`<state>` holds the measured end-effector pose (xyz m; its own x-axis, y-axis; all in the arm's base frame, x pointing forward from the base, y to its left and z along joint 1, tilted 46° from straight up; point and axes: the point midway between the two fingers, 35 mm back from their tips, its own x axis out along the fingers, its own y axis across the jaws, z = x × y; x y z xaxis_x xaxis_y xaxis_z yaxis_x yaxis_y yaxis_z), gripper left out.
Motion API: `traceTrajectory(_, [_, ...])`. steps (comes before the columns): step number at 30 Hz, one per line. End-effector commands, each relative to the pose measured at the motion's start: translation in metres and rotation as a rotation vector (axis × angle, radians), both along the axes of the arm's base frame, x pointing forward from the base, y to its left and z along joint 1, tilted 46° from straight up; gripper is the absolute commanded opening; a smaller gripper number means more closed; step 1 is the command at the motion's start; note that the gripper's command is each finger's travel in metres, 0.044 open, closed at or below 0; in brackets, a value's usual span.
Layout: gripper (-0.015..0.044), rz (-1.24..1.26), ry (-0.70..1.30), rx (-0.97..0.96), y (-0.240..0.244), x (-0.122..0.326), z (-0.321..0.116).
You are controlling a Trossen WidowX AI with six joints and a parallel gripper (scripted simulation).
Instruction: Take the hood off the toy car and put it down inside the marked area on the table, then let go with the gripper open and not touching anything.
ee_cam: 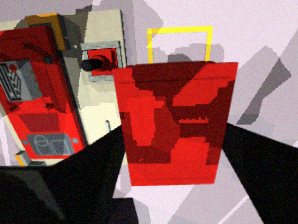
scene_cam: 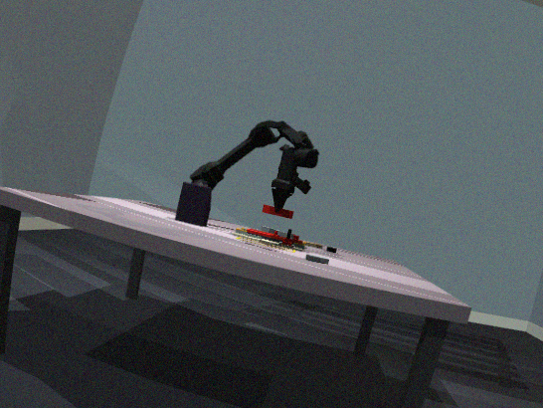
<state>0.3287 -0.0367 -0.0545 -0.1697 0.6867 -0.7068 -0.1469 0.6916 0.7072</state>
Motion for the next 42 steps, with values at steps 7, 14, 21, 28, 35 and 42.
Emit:
traceTrajectory(7, [0.0000,0.009,-0.005,0.001,-0.019,-0.007,-0.018])
traceTrajectory(14, [0.0000,0.009,-0.005,0.001,-0.016,-0.008,-0.021])
traceTrajectory(21, [0.0000,0.009,-0.005,0.001,-0.013,-0.008,-0.025])
traceTrajectory(28, [0.0000,0.008,-0.005,0.000,-0.010,-0.008,-0.028])
traceTrajectory(35, [0.0000,0.008,-0.005,0.000,-0.006,-0.009,-0.032])
traceTrajectory(42, [0.0000,0.008,-0.006,0.000,-0.003,-0.009,-0.035])
